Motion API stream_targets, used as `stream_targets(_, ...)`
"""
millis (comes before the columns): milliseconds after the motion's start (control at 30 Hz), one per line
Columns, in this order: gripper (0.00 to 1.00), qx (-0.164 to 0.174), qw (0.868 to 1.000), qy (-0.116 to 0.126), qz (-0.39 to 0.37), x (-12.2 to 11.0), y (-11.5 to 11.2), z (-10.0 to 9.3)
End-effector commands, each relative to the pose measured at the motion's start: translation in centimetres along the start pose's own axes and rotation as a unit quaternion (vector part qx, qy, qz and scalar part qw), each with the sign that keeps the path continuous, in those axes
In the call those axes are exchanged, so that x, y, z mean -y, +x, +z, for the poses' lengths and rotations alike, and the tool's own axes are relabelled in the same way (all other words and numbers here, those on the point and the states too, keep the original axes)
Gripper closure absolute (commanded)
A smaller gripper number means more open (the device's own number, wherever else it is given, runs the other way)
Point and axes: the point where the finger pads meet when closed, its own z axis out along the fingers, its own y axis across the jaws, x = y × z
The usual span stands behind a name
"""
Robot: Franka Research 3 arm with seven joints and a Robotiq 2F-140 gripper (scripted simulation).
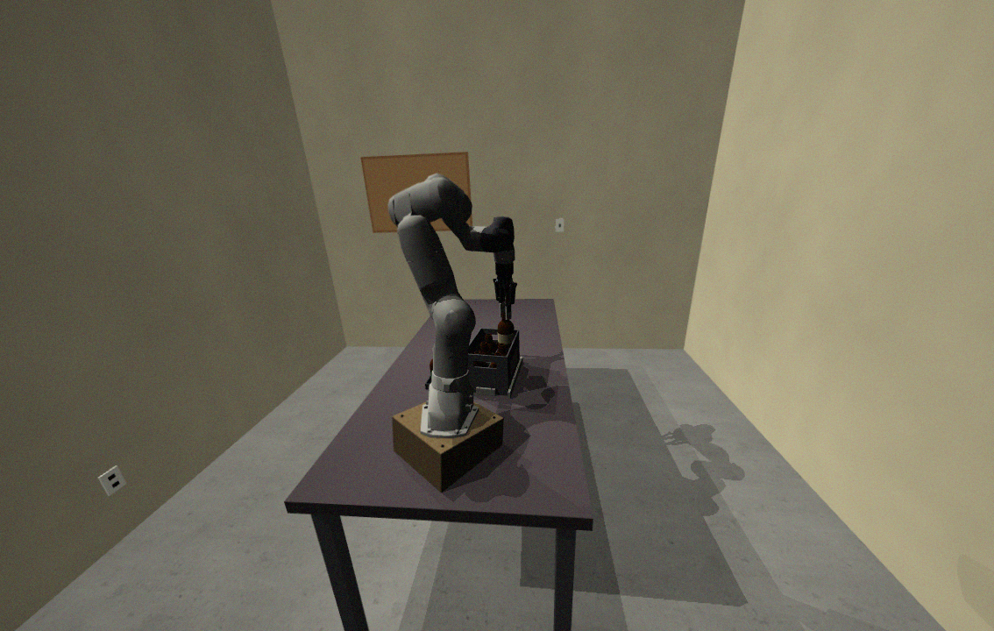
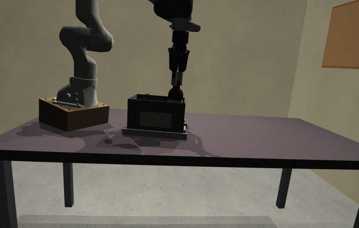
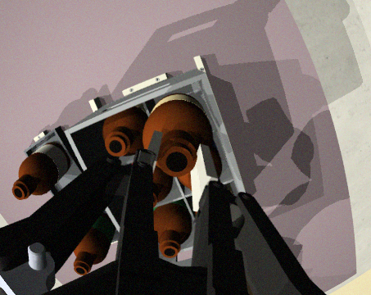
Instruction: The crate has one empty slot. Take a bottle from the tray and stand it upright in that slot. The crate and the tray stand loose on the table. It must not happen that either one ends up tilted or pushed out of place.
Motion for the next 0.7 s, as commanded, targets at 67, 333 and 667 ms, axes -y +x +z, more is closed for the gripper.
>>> stream_targets(67,1.00,-0.006,1.000,0.000,0.004,0.07,0.40,0.21)
stream_targets(333,1.00,-0.006,1.000,0.000,0.004,0.10,0.40,0.72)
stream_targets(667,1.00,-0.006,1.000,0.000,0.004,0.11,0.40,0.86)
